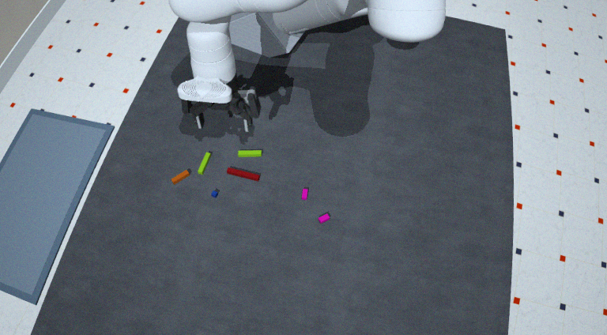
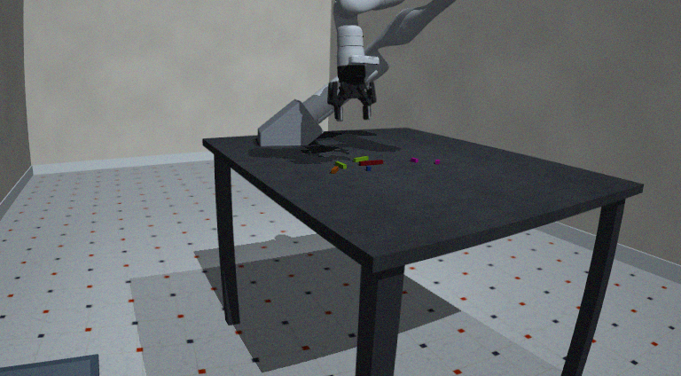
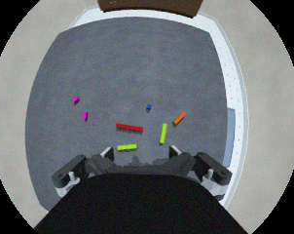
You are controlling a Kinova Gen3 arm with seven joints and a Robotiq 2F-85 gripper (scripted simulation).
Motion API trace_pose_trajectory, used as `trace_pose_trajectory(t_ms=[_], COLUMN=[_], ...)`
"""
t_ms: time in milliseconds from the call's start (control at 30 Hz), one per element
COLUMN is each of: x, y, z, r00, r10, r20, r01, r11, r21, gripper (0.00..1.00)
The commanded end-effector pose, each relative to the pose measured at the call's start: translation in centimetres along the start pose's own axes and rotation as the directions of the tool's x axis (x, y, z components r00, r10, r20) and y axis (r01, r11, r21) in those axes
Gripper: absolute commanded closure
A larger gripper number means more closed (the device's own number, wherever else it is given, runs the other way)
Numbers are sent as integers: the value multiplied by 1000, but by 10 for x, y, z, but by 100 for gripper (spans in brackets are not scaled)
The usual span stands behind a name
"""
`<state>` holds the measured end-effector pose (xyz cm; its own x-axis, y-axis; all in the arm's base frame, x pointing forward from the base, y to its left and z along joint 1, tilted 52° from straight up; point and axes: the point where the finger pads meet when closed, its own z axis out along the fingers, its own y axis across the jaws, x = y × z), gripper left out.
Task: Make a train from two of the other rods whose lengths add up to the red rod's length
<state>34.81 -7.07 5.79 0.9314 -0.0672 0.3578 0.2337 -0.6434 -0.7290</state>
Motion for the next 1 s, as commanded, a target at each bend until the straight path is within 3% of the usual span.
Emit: trace_pose_trajectory(t_ms=[0, 133, 267, 967], x=[-38, -75, -91, -91], y=[6, 2, -1, 0], z=[16, 29, 33, 32], r00=[998, 990, 986, 985], r10=[60, 111, 132, 140], r20=[35, 81, 101, 103], r01=[-60, -110, -130, -139], r11=[998, 994, 991, 990], r21=[-9, -17, -20, -23], gripper=[0, 0, 0, 0])
